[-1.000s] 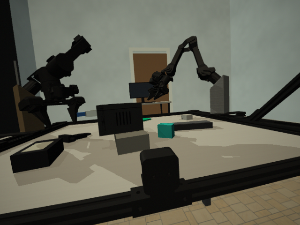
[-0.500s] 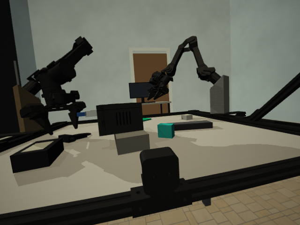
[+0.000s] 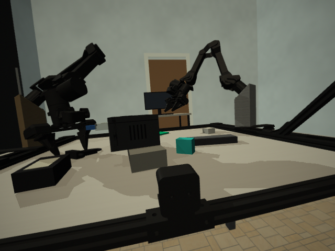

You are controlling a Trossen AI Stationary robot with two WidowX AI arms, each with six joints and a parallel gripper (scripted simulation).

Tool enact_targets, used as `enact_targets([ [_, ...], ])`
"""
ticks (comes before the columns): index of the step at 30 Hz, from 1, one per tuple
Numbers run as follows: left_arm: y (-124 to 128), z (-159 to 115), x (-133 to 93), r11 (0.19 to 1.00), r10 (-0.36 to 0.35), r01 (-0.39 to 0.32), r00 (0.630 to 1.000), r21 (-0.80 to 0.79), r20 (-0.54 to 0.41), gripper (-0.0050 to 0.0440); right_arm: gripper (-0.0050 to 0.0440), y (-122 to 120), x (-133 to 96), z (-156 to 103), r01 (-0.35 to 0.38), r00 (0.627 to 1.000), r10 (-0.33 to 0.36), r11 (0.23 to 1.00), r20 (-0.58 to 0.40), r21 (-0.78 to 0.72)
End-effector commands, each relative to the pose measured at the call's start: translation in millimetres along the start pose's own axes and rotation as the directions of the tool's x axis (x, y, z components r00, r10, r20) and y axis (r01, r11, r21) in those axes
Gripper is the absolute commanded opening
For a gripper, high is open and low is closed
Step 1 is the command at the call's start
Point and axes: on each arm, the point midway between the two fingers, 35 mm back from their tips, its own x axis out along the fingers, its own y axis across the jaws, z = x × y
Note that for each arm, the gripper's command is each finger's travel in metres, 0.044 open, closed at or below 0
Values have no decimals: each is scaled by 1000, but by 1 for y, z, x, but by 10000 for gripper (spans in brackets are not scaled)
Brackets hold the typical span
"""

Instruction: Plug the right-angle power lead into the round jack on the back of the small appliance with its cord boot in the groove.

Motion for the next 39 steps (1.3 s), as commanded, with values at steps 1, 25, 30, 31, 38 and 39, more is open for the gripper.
enact_targets([
  [1, -1, -4, 6, 1000, -1, 2, 1000, 6, -8, 400, 400, -1, 0, 0, 4, 1000, -4, 1000, 0, -4],
  [25, -1, -5, 9, 1000, -2, 2, 1000, 6, -9, 211, 400, -1, 0, 0, 4, 1000, -4, 1000, 0, -4],
  [30, -1, -5, 9, 1000, -2, 2, 1000, 6, -9, 177, 400, -1, 0, 0, 4, 1000, -4, 1000, 0, -4],
  [31, -1, -5, 9, 1000, -2, 2, 1000, 6, -9, 171, 400, -1, 0, 0, 4, 1000, -4, 1000, 0, -4],
  [38, -1, -5, 9, 1000, -2, 2, 1000, 6, -9, 137, 400, -1, 0, 0, 4, 1000, -4, 1000, 0, -4],
  [39, -1, -5, 9, 1000, -2, 2, 1000, 6, -9, 131, 400, -1, 0, 0, 4, 1000, -4, 1000, 0, -4],
])
